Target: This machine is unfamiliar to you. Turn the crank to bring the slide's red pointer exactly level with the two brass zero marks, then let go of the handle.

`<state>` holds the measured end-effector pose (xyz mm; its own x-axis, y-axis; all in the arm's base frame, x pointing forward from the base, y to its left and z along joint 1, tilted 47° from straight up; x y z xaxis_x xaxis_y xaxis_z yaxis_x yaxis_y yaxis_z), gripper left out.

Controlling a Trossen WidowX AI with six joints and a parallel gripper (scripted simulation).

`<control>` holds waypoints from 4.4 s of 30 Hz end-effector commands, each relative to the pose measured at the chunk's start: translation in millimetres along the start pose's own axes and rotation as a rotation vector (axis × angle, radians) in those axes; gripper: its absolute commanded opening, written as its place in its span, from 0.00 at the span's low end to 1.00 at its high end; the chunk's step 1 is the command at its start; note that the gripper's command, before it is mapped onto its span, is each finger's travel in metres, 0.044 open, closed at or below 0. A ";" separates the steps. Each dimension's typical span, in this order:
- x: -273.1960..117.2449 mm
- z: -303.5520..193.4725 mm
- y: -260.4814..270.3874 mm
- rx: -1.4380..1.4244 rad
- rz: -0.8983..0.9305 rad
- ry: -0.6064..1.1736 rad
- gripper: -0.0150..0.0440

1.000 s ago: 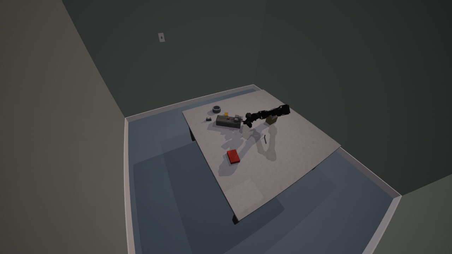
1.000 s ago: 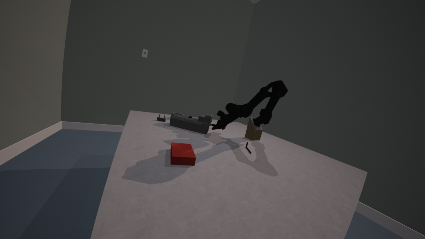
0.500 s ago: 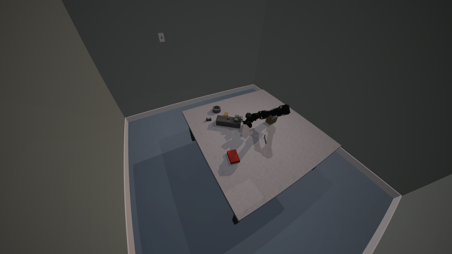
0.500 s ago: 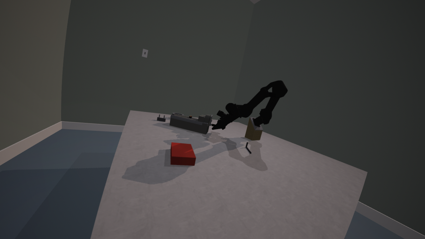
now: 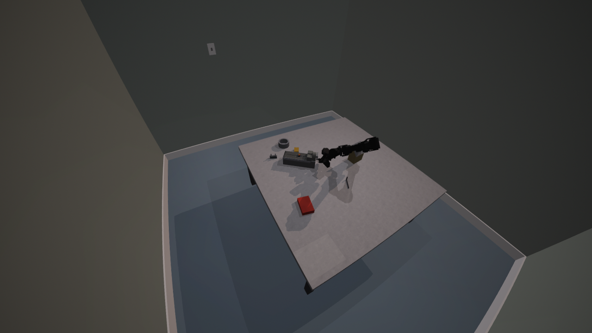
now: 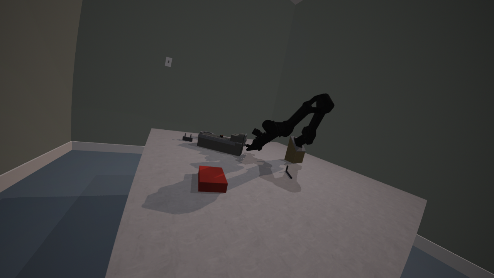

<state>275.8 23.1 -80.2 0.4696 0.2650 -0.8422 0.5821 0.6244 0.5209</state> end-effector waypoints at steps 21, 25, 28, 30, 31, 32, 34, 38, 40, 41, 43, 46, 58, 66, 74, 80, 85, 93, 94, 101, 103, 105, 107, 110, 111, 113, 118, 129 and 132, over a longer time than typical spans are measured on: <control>0.3 0.0 1.0 0.005 0.005 0.003 0.25; 0.3 0.0 1.0 0.005 0.005 0.003 0.25; 0.3 0.0 1.0 0.005 0.005 0.003 0.25; 0.3 0.0 1.0 0.005 0.005 0.003 0.25; 0.3 0.0 1.0 0.005 0.005 0.003 0.25; 0.3 0.0 1.0 0.005 0.005 0.003 0.25; 0.3 -0.1 1.0 0.005 0.005 0.003 0.25; 0.3 -0.1 1.0 0.005 0.005 0.003 0.25; 0.3 -0.1 1.0 0.005 0.005 0.003 0.25; 0.3 -0.1 1.0 0.005 0.005 0.003 0.25; 0.1 -0.2 0.1 0.000 0.000 0.001 0.25; 0.1 -0.2 0.1 0.000 0.000 0.001 0.25; 0.1 -0.2 0.1 0.000 0.000 0.001 0.61; 0.1 -0.2 0.1 0.000 0.000 0.001 0.97; -13.6 16.0 0.5 -0.001 -0.001 0.000 1.00; -30.7 32.5 -0.3 -0.001 -0.001 -0.001 1.00; -37.5 40.5 -0.5 -0.001 -0.002 -0.002 1.00; -77.4 89.3 -1.7 0.001 -0.013 -0.003 1.00; -84.1 95.1 -2.2 0.003 -0.013 -0.004 1.00; -115.6 117.7 -5.2 0.004 -0.012 -0.004 1.00; -111.8 123.7 -4.7 -0.004 -0.002 -0.003 1.00; -105.9 132.6 -4.2 -0.016 0.015 -0.001 1.00; -99.6 141.4 -4.2 -0.028 0.031 0.000 1.00; -89.8 154.2 -4.8 -0.047 0.056 0.002 1.00; -86.4 158.4 -5.2 -0.053 0.064 0.003 1.00; -79.4 166.6 -6.3 -0.066 0.080 0.003 1.00; -61.1 185.8 -10.5 -0.098 0.122 0.003 1.00; -17.6 220.8 -27.2 -0.169 0.212 -0.003 1.00; -14.1 221.2 -28.1 -0.172 0.216 -0.003 1.00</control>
<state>395.3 -159.4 -49.0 0.5645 0.3950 -0.7248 0.3682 0.6654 0.6494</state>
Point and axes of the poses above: the point midway between the two fingers, 35 mm back from their tips, its own x axis out along the fingers, its own y axis across the jaws, z = x × y, the point moved 5 cm from there along -x, back along the fingers, and after that the axes turned 1 degree about -x, right-handed, at the moved point
